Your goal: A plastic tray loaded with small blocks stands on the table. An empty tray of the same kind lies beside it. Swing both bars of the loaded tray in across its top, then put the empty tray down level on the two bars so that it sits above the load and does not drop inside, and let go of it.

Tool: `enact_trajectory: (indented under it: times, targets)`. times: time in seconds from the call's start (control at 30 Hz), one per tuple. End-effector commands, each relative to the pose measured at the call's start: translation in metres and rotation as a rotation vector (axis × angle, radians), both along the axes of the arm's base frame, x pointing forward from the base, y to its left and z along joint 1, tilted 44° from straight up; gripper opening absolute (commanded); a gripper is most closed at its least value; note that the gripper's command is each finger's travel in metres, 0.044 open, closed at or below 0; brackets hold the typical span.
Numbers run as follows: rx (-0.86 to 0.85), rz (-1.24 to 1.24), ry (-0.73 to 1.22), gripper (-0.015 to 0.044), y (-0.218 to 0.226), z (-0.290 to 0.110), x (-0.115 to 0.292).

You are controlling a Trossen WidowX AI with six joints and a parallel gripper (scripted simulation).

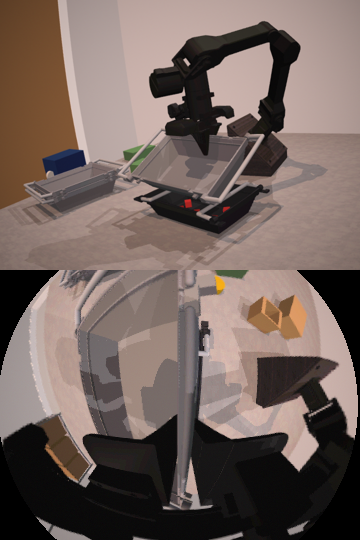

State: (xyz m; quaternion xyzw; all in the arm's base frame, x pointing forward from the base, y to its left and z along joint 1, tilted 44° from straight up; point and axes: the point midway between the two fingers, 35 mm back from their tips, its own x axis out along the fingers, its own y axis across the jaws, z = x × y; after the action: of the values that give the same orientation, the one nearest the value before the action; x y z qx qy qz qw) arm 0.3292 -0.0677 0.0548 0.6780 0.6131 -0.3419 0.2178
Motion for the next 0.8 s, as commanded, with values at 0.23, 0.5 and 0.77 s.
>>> enact_trajectory:
  times: [0.23, 0.5, 0.77]
  targets:
    - [0.0, -0.021, -0.014, 0.0, 0.007, -0.008, 0.001]
    - [0.001, -0.021, -0.014, 0.0, 0.011, -0.011, -0.002]
    - [0.002, -0.02, -0.014, 0.0, 0.016, -0.015, -0.008]
